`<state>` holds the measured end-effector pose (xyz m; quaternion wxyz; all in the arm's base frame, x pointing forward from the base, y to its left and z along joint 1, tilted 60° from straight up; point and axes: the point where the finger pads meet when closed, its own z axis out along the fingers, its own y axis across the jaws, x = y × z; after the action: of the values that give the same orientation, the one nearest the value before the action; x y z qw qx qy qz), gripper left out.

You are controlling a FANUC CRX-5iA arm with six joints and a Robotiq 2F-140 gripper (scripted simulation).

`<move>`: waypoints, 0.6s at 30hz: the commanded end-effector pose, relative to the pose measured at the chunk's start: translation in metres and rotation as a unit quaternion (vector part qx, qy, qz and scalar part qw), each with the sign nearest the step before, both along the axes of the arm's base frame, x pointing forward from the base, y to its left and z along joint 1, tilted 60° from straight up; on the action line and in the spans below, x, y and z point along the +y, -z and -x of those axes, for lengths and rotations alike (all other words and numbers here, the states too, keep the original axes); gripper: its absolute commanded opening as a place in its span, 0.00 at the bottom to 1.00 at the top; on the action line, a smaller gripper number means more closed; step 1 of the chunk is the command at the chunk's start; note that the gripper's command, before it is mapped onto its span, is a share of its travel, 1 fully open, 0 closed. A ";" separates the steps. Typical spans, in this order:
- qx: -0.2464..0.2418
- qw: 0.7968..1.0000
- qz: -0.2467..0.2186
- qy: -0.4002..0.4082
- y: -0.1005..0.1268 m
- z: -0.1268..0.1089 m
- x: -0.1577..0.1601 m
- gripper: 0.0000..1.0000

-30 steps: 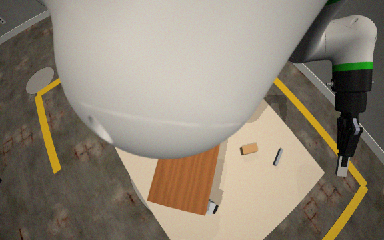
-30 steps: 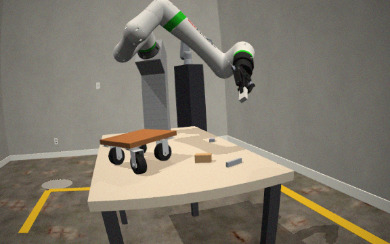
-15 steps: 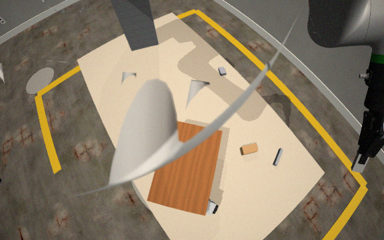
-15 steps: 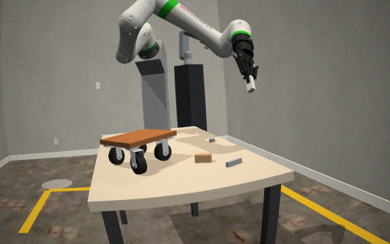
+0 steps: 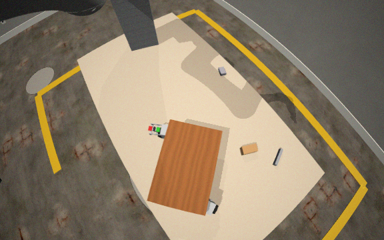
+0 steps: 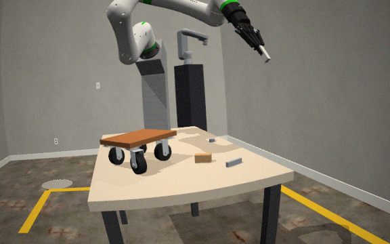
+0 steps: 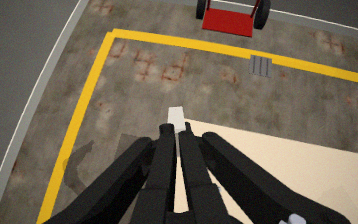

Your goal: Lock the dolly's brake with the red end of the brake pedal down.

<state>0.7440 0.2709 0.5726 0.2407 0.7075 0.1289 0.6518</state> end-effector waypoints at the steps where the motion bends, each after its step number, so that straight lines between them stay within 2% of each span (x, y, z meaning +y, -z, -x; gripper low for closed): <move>1: 0.041 0.992 -0.062 -0.101 -0.019 0.043 0.052 0.00; 2: 0.041 0.992 -0.062 -0.101 -0.020 0.044 0.054 0.00; 4: 0.051 0.982 -0.094 -0.155 -0.032 0.069 0.077 0.00; 7: 0.055 0.975 -0.110 -0.183 -0.043 0.090 0.097 0.00; 8: 0.058 0.967 -0.126 -0.212 -0.052 0.106 0.109 0.00; 10: 0.058 0.967 -0.126 -0.212 -0.052 0.106 0.109 0.00; 12: 0.063 0.947 -0.158 -0.272 -0.073 0.145 0.135 0.00; 13: 0.063 0.935 -0.175 -0.302 -0.079 0.154 0.139 0.00; 15: 0.063 0.935 -0.175 -0.302 -0.087 0.169 0.149 0.00; 16: 0.063 0.921 -0.191 -0.333 -0.097 0.184 0.156 0.00; 17: 0.063 0.921 -0.191 -0.333 -0.100 0.192 0.160 0.00; 18: 0.063 0.906 -0.208 -0.364 -0.110 0.206 0.165 0.00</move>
<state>0.5837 0.4136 0.6597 -0.0952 0.7030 0.2285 0.6667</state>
